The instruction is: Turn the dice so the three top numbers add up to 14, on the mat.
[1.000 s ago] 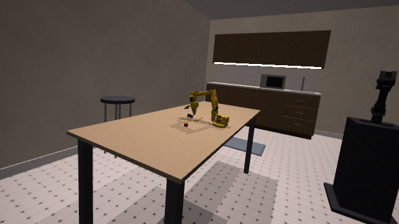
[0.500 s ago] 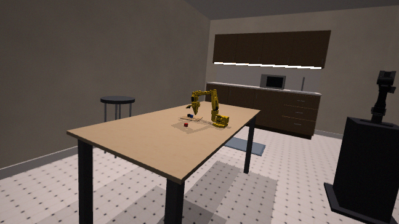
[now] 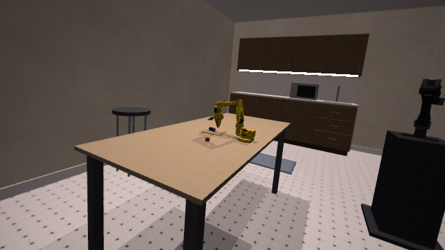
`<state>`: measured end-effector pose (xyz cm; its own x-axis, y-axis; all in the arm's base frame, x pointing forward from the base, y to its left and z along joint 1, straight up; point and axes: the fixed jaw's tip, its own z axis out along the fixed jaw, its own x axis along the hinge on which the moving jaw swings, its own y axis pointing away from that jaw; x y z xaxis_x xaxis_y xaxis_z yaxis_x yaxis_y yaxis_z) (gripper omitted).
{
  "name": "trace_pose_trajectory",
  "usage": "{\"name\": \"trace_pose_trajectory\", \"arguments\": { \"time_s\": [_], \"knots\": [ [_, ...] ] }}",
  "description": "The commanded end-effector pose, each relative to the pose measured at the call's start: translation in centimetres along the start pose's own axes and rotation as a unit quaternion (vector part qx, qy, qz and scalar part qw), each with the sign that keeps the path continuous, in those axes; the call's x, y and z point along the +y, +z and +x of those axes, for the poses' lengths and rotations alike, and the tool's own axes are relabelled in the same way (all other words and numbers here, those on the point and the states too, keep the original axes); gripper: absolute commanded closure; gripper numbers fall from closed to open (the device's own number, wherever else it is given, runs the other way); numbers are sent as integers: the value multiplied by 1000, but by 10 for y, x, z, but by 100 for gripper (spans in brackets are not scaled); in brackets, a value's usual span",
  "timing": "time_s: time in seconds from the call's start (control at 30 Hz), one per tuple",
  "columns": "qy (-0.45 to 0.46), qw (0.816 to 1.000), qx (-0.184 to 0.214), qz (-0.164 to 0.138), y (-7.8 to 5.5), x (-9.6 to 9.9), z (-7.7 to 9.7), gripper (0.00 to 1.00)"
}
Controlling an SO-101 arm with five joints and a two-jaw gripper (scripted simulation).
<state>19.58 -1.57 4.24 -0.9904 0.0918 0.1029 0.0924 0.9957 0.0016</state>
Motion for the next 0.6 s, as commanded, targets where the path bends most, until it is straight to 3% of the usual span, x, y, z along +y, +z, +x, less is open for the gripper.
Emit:
{"name": "trace_pose_trajectory", "arguments": {
  "time_s": [0.0, 0.57],
  "knots": [
    [31, 998, -54, -1, -12, -3, -6, 100],
    [31, 998, -54, -1, -12, -3, -6, 98]
  ]
}}
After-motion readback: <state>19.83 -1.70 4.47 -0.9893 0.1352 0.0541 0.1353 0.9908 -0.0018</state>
